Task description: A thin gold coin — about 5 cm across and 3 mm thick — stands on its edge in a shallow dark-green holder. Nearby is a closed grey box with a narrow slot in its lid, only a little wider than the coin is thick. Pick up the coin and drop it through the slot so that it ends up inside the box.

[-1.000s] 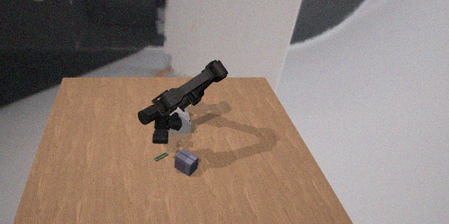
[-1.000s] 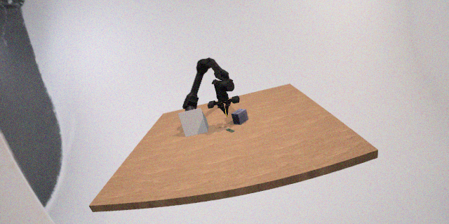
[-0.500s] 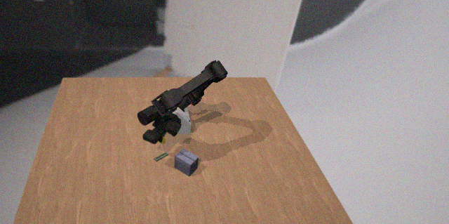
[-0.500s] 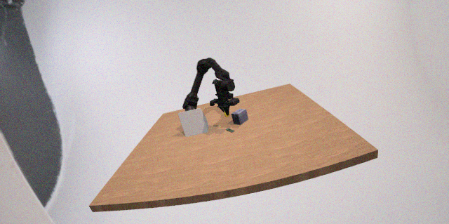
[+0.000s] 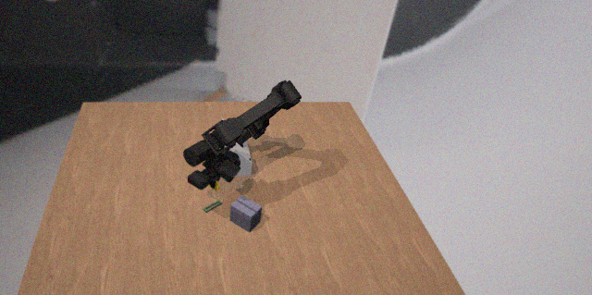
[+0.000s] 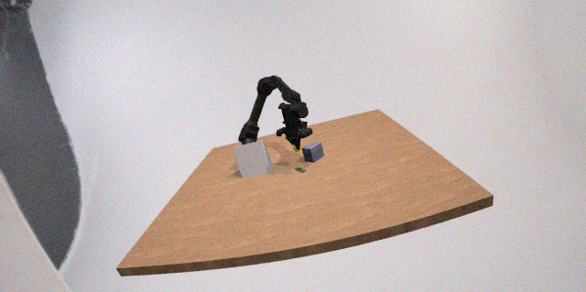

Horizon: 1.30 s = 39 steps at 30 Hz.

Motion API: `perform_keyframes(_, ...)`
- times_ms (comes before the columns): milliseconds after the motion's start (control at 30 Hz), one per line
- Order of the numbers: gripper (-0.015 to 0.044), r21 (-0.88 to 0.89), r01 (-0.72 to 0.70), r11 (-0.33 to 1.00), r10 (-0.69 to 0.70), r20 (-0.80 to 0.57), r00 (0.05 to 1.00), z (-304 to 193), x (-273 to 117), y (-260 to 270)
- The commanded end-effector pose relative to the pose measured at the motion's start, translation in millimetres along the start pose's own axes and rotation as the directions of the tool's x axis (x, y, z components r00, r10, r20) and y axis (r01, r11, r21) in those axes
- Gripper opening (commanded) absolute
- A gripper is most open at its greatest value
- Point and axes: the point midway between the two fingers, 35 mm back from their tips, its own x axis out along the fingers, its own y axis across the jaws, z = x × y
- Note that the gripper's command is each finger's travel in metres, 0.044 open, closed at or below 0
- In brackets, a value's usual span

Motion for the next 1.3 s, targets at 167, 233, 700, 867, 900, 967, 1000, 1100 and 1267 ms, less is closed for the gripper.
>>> perform_keyframes(167, 0.0000, 0.003, 0.003, 1.000, -0.003, 0.001, 1.000, 22.2, -1.2, 1.3)
perform_keyframes(233, 0.0000, 0.003, 0.004, 1.000, -0.004, 0.001, 1.000, 27.0, -1.4, 1.9)
perform_keyframes(700, 0.0000, 0.003, 0.004, 1.000, -0.004, 0.002, 1.000, 61.1, -2.0, 8.1)
perform_keyframes(867, 0.0000, 0.002, 0.003, 1.000, -0.003, 0.003, 1.000, 73.3, -1.8, 11.4)
perform_keyframes(900, 0.0000, 0.002, 0.003, 1.000, -0.003, 0.003, 1.000, 75.7, -1.7, 12.1)
perform_keyframes(967, 0.0000, 0.002, 0.003, 1.000, -0.003, 0.004, 1.000, 80.6, -1.6, 13.6)
perform_keyframes(1000, 0.0000, 0.002, 0.002, 1.000, -0.002, 0.004, 1.000, 83.0, -1.5, 14.3)
perform_keyframes(1100, 0.0000, 0.001, 0.001, 1.000, -0.001, 0.005, 1.000, 90.4, -1.3, 16.8)
perform_keyframes(1267, 0.0000, 0.001, -0.002, 1.000, 0.002, 0.007, 1.000, 102.5, -0.7, 21.4)
